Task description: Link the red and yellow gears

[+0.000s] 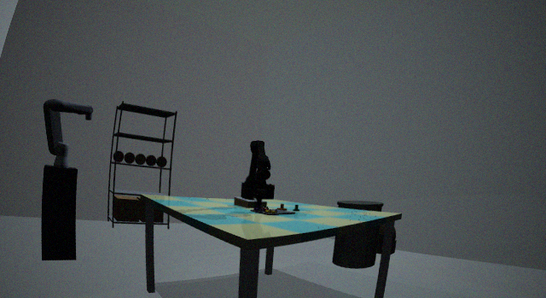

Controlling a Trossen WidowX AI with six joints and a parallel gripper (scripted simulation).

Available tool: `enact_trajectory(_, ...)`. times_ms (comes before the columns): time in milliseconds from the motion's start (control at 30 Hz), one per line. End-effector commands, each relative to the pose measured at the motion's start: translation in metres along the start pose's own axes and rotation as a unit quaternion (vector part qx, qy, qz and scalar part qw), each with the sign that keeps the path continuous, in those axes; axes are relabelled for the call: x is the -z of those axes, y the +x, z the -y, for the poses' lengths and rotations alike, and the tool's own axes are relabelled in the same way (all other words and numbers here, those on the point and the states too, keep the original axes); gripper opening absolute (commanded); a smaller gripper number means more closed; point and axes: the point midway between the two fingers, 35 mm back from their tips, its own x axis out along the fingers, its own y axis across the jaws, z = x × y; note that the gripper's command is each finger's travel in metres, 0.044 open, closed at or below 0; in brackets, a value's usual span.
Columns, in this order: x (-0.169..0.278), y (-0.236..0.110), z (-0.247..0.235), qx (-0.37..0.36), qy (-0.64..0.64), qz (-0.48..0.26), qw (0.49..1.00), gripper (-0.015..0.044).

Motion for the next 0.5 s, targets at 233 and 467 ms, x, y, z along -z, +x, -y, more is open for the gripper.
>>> enact_trajectory(233,-0.0009,0.0019,0.0006,0.001,0.027,0.001,1.000,0.0053)
enact_trajectory(467,-0.0010,-0.0038,0.0000,0.001,0.066,0.001,0.998,0.0140)
